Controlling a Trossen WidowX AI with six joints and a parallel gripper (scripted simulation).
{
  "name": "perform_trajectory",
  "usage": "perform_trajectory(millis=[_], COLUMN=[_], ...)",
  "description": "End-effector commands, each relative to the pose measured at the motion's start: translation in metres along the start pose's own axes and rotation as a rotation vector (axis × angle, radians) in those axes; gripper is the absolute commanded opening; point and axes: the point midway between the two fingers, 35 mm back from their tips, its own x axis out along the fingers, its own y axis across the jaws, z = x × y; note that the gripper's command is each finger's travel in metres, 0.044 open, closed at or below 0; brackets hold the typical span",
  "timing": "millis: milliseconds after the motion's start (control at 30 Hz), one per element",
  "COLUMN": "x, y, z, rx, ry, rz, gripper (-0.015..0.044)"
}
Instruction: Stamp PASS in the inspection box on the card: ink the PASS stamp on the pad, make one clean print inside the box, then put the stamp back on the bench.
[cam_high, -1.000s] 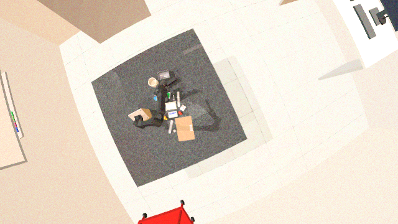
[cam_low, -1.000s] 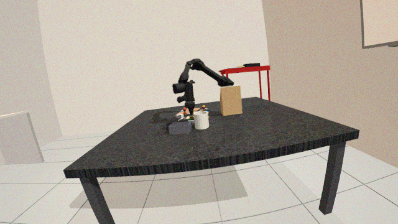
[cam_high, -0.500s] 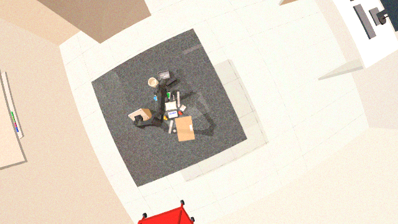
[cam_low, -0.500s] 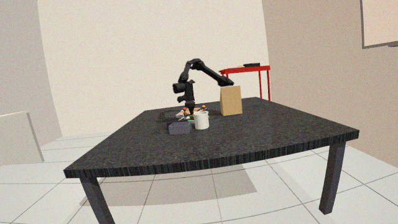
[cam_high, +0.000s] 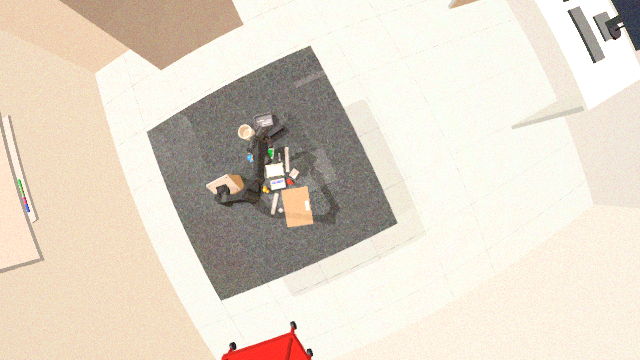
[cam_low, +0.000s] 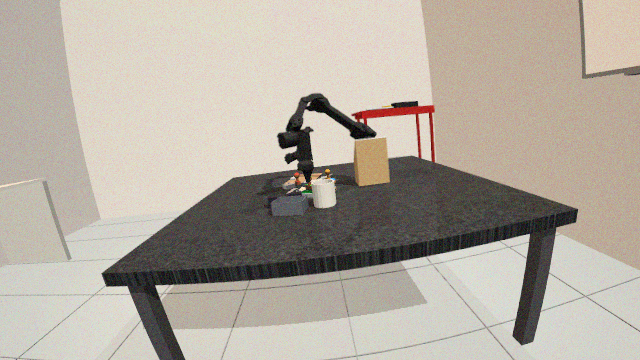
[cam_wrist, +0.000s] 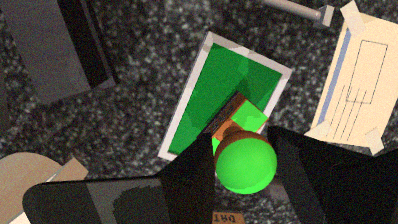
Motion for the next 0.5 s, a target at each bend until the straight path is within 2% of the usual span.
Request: perform_trajectory(millis=[0, 467], x=[-0.008, -0.031], y=[0.000, -0.001], z=[0.003, 0.003], rx=[0.011, 0.011], ry=[-0.006, -0.006], rz=[0.008, 0.009], gripper=[0.0000, 0.0000])
